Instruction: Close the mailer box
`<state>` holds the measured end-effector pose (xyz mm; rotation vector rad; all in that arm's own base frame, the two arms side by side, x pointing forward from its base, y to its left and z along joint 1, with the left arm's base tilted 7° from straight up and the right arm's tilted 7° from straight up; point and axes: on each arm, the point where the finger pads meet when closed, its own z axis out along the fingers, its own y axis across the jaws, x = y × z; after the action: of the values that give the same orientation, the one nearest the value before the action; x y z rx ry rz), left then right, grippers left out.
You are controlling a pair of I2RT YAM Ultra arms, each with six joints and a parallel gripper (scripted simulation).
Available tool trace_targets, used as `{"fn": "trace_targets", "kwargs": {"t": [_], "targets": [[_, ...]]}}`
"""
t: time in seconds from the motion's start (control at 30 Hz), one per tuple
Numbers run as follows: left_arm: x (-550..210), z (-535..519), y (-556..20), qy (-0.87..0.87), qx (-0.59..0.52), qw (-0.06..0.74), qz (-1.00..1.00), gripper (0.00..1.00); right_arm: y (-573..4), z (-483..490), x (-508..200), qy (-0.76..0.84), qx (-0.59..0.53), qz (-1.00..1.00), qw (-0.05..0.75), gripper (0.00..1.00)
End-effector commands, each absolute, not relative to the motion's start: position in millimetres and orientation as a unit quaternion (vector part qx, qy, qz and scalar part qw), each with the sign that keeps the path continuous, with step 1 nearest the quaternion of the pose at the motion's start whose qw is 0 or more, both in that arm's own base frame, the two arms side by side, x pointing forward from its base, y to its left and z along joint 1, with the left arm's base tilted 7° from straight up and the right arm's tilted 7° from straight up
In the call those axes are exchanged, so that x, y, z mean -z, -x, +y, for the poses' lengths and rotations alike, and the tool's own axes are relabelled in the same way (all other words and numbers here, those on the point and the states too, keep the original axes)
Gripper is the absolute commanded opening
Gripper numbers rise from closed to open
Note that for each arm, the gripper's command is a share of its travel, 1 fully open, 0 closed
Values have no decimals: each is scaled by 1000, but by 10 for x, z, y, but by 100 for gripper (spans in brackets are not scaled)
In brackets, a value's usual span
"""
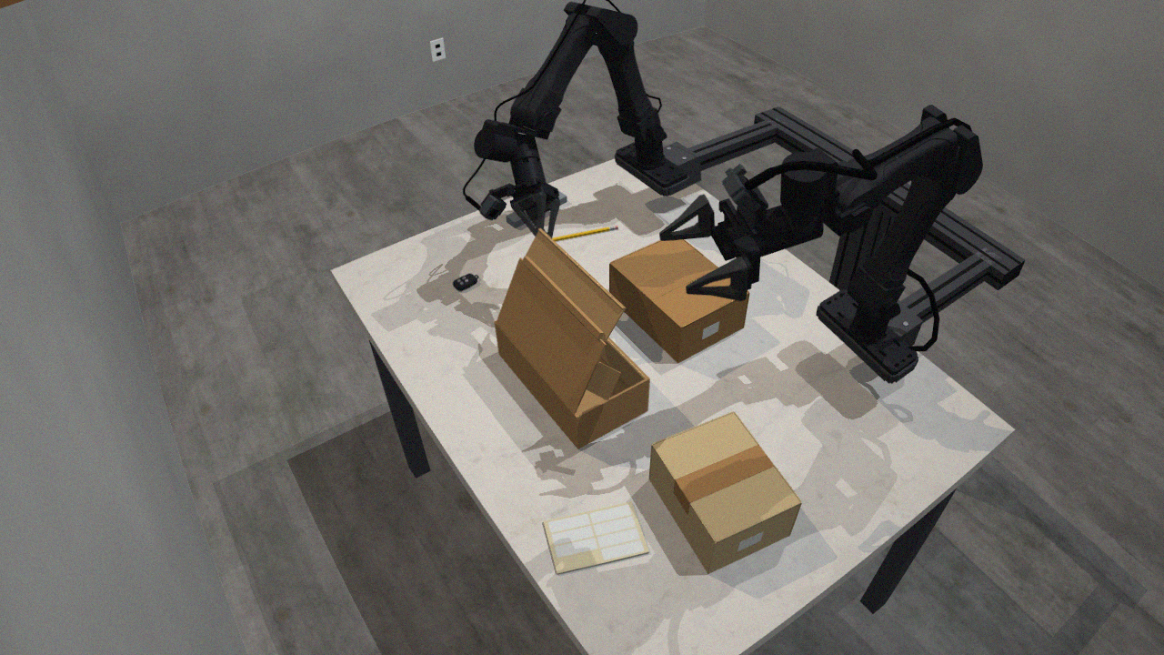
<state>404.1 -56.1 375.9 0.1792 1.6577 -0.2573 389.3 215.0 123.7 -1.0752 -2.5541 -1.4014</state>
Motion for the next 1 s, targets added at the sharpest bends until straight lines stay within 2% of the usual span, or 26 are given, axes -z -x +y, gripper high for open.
{"fn": "trace_targets", "kwargs": {"t": [0.0,0.17,0.3,0.57,0.97], "targets": [[-4230,-393,-3902,-63,76,714,693,100,-4035,2155,-1267,369,476,-794,87,38],[-3960,-138,-3861,-24,24,694,719,100,-4244,2118,-1368,410,508,-732,192,38],[-4006,-33,-3804,-9,4,700,714,100,-4412,2043,-1367,427,519,-704,229,38],[-4160,36,-3727,1,-8,714,700,100,-4573,1941,-1316,437,526,-687,245,38],[-4276,-20,-3735,-5,4,721,693,100,-4593,2008,-1377,426,529,-698,227,38]]}}
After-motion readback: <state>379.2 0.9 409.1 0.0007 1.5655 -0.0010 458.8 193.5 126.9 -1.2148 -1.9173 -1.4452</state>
